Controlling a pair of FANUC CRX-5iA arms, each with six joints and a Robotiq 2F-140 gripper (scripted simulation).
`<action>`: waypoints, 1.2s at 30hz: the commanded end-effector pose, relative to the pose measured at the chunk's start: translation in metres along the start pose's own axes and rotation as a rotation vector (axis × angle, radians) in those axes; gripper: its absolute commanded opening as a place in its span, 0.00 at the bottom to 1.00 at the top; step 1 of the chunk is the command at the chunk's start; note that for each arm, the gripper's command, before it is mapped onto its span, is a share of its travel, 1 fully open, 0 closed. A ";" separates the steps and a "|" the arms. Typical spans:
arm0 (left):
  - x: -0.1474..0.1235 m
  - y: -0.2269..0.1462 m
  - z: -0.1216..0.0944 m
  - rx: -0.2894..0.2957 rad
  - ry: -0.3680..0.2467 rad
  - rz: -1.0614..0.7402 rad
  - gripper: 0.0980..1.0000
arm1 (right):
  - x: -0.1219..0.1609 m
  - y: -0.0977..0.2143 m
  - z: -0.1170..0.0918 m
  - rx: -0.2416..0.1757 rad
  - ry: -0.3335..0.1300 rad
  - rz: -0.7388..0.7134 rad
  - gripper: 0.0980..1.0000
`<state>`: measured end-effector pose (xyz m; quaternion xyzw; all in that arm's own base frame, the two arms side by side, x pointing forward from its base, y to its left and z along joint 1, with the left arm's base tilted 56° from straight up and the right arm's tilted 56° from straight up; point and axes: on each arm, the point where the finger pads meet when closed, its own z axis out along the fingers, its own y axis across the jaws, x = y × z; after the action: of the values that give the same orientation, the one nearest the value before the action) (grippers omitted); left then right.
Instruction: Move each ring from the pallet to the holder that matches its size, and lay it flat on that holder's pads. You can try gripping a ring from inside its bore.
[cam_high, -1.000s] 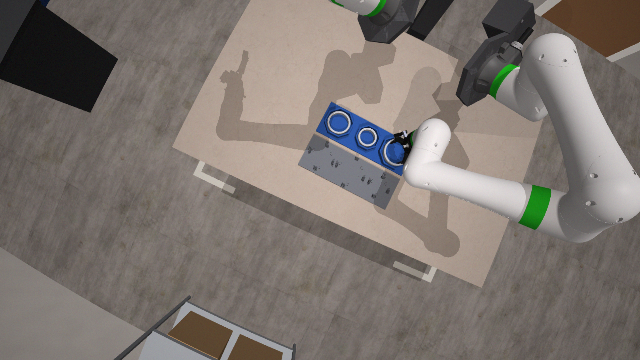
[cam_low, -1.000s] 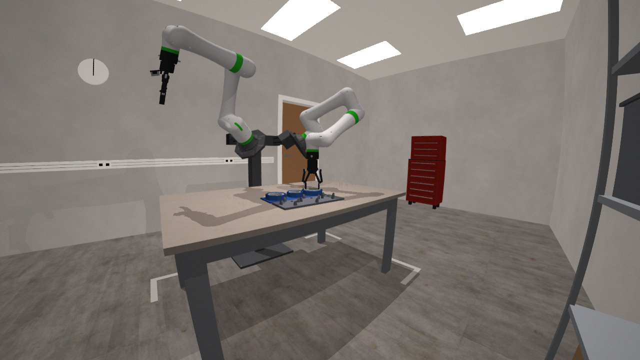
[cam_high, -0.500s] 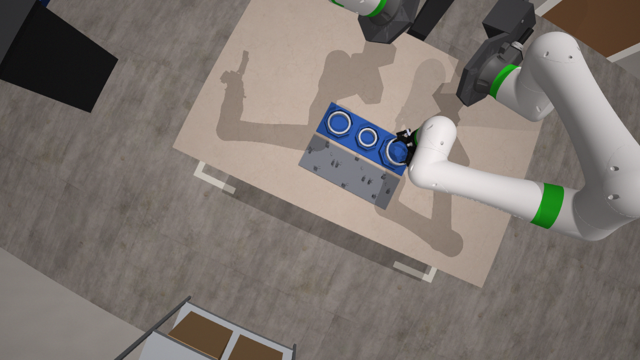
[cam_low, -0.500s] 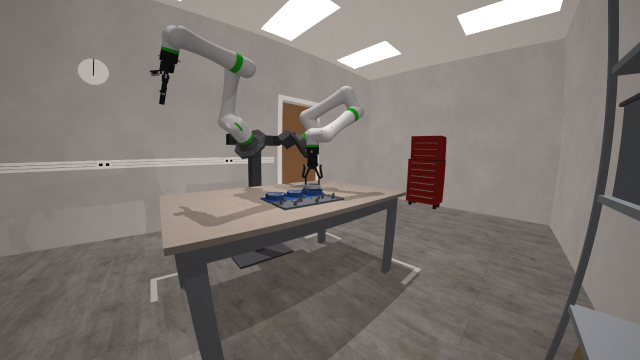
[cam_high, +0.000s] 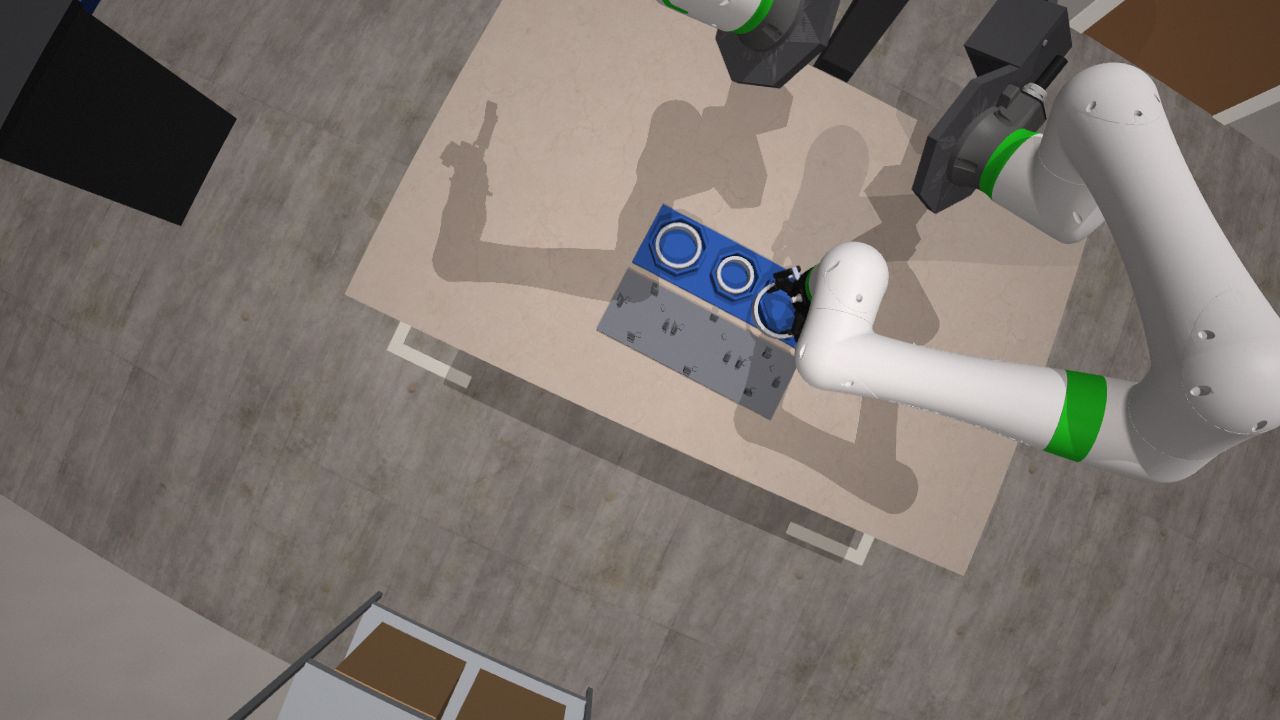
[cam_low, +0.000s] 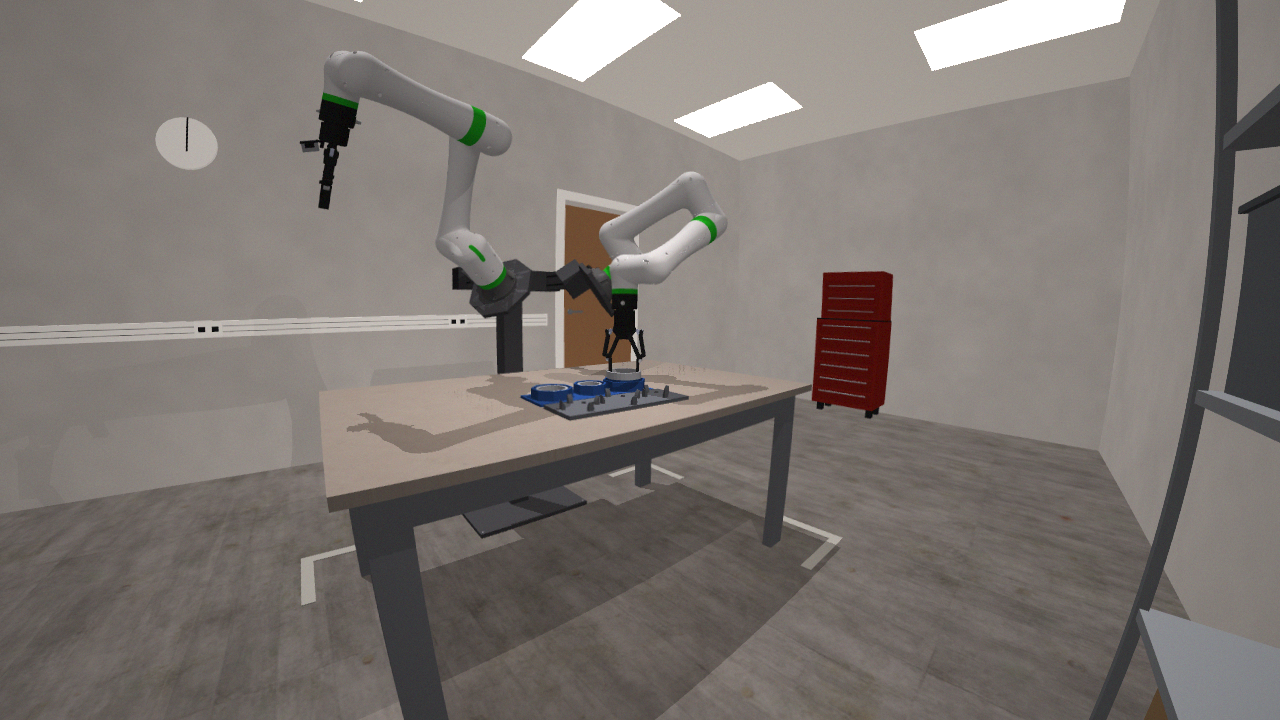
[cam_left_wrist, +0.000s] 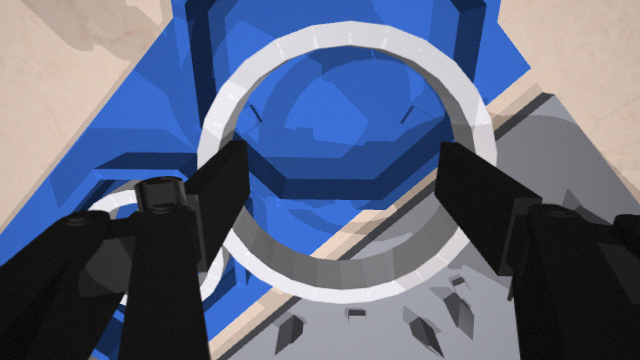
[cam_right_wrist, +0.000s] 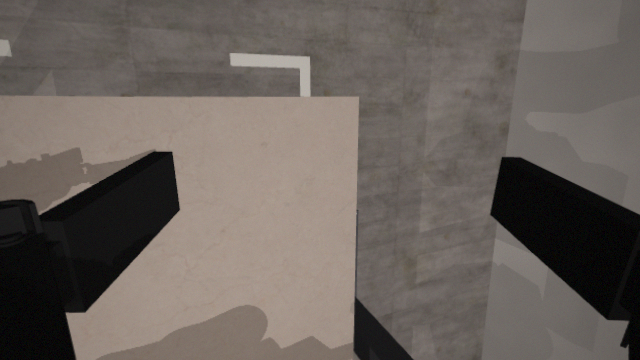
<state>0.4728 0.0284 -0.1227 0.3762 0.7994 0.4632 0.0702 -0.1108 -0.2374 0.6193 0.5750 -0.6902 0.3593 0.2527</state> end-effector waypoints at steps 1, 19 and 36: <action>-0.015 0.001 0.000 0.000 0.001 0.000 0.64 | 0.000 0.000 -0.001 0.000 0.002 0.000 1.00; -0.152 0.013 0.001 0.000 0.001 0.000 0.64 | 0.000 0.000 -0.001 0.000 0.002 0.000 1.00; -0.190 0.016 0.002 0.000 0.001 0.000 0.64 | 0.000 0.000 -0.001 0.000 0.002 0.000 1.00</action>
<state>0.6164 -0.0908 -0.1561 0.3757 0.7994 0.4638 0.0688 -0.1108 -0.2374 0.6193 0.5750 -0.6902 0.3593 0.2527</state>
